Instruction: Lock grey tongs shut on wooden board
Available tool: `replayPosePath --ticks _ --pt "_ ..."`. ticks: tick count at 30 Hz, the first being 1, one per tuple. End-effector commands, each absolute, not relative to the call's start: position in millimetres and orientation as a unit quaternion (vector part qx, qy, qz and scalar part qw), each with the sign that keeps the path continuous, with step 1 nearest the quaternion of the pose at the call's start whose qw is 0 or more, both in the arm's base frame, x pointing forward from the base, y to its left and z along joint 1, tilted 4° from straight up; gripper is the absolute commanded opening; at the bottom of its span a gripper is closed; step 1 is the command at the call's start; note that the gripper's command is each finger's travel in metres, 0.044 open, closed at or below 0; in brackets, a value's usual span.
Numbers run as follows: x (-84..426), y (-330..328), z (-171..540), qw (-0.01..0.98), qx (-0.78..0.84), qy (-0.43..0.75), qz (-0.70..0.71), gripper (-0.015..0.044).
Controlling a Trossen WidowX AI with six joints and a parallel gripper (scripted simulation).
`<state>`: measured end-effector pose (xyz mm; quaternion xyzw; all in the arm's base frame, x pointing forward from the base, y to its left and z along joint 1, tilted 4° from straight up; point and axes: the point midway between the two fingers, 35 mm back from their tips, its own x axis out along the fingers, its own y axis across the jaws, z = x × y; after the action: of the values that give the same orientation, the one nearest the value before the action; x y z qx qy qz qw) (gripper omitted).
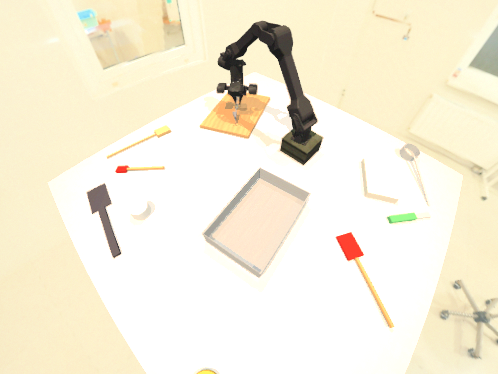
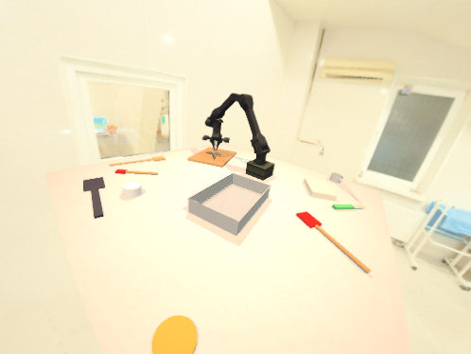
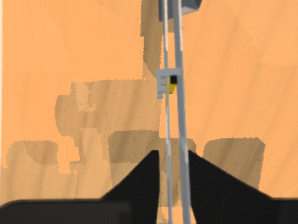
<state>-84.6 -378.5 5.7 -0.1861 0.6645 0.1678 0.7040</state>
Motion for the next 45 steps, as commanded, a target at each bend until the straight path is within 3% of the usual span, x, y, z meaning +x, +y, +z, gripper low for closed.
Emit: replayPosePath --ticks 1,16,22,31,45 --pt "-84.6 -378.6 6.0 0.704 -0.186 0.665 0.168 0.0060" --pt "-84.6 -378.6 6.0 0.704 -0.186 0.665 0.168 0.0440" --pt "-60.9 -377.9 21.4 0.704 -0.187 0.664 0.167 0.0440" --pt "54.1 -341.2 96.5 0.708 -0.187 0.661 0.165 0.0440" --pt "52.3 -337.7 148.5 0.706 -0.199 0.659 0.166 0.0440"
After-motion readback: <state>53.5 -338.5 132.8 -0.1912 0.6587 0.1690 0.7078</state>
